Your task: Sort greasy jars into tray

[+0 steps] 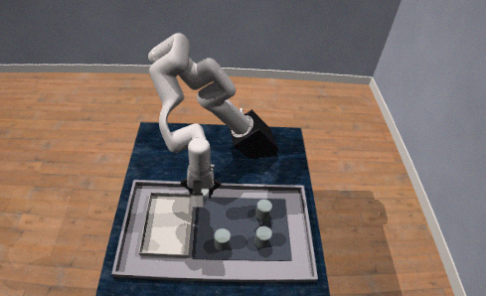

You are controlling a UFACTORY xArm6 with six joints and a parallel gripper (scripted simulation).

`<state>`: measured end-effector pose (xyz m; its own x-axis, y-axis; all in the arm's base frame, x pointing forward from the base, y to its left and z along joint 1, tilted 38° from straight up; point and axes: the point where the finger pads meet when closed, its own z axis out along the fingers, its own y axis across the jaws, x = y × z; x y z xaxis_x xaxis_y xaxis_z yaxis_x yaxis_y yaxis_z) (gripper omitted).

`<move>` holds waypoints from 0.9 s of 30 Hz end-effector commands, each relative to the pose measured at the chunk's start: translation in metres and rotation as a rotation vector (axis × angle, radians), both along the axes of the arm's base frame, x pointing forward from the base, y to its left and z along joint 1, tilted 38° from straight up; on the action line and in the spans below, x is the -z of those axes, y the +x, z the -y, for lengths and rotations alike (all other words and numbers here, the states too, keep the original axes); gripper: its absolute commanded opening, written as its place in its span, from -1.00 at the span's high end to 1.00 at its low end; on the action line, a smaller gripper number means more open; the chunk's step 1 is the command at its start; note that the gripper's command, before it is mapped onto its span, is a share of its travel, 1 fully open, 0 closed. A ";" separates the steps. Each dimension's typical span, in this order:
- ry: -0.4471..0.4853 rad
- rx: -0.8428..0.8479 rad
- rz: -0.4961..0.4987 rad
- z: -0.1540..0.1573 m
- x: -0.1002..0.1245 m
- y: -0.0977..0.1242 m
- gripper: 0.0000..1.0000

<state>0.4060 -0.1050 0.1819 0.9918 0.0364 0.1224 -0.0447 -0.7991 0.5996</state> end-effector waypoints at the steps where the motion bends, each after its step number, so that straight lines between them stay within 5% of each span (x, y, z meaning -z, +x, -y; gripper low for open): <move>1: 0.002 -0.002 0.002 0.010 -0.009 0.005 1.00; 27: 0.002 -0.002 0.002 0.069 -0.057 0.026 1.00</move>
<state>0.4263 -0.1622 0.2281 0.9919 0.0368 0.1218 -0.0439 -0.7997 0.5989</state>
